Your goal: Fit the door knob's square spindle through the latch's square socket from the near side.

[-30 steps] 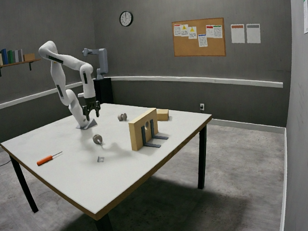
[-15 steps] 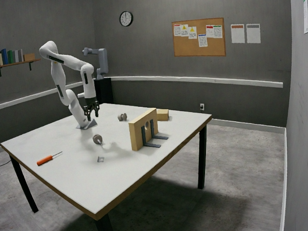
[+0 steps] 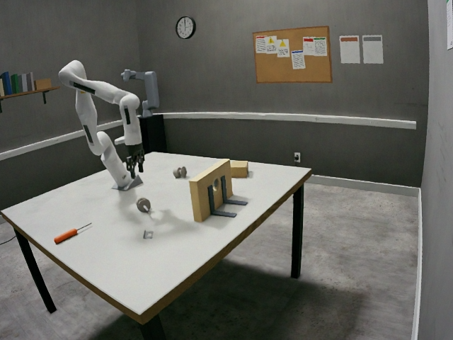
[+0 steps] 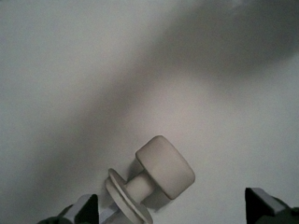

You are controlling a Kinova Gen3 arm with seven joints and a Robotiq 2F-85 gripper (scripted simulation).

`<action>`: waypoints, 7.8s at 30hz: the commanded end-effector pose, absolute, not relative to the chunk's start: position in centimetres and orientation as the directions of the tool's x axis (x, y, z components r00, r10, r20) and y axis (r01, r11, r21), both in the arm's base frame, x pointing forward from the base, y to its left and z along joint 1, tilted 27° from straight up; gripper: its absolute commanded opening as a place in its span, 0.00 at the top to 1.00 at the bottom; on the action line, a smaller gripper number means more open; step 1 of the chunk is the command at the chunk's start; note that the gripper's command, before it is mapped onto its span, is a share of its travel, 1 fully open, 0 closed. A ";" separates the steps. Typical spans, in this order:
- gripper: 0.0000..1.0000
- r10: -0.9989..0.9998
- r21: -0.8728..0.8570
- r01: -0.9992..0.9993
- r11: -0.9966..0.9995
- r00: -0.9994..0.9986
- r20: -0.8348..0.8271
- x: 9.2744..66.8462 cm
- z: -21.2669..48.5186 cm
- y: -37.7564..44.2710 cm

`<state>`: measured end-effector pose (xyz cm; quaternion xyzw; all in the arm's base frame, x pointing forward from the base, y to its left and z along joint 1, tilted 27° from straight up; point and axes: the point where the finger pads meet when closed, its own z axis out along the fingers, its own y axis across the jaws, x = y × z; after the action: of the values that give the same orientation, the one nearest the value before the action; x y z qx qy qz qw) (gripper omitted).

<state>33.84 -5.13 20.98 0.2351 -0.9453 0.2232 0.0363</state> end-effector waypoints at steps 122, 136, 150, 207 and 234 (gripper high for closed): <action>0.10 -0.848 -0.013 -0.990 0.141 -0.127 0.515 34.5 18.0 -5.7; 0.10 -0.839 0.125 -0.990 -0.066 0.123 0.530 34.5 17.8 -5.7; 0.10 -0.822 0.180 -0.973 -0.144 0.219 0.525 34.7 17.0 -5.8; 0.10 -0.587 0.458 -0.712 -0.532 0.700 0.406 34.9 15.9 -6.0; 0.10 -0.374 0.574 -0.465 -0.674 0.885 0.278 35.2 14.9 -6.2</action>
<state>35.19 -6.20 15.00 0.9123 -0.2307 0.0698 0.3310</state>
